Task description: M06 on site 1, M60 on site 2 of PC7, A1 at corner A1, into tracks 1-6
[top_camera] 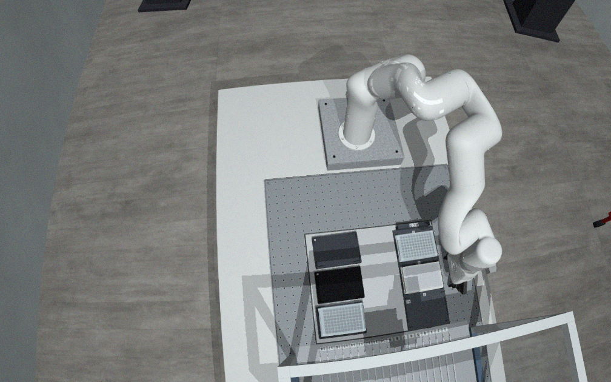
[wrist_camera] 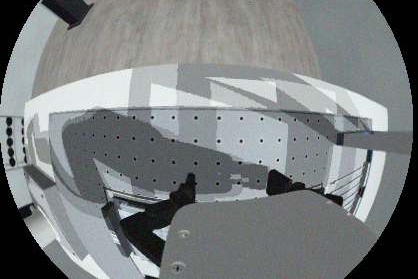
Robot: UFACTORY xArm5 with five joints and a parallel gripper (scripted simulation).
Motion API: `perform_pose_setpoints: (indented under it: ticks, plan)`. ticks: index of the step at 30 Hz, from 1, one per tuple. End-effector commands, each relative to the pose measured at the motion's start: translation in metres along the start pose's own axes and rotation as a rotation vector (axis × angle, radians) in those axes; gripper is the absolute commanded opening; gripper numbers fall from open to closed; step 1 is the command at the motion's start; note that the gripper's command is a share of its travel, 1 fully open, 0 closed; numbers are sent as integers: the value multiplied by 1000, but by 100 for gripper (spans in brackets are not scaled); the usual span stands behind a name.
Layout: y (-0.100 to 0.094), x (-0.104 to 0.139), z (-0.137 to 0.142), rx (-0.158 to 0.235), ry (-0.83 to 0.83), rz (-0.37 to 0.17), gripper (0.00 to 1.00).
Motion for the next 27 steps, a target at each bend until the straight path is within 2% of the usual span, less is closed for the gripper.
perform_pose_setpoints:
  ticks: [1, 27]
  plan:
    - [0, 0, 1, 4, 0, 1, 100]
    - [0, 7, 0, 4, 0, 1, 100]
Point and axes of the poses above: the point where the finger pads meet when closed, its own y axis out along the fingers, its own z axis across the jaws, x = y × z, the point moved 6 cm from there along -y, back along the fingers, and after that the axes turned 14 degrees about -y, right-handed, at the moved point
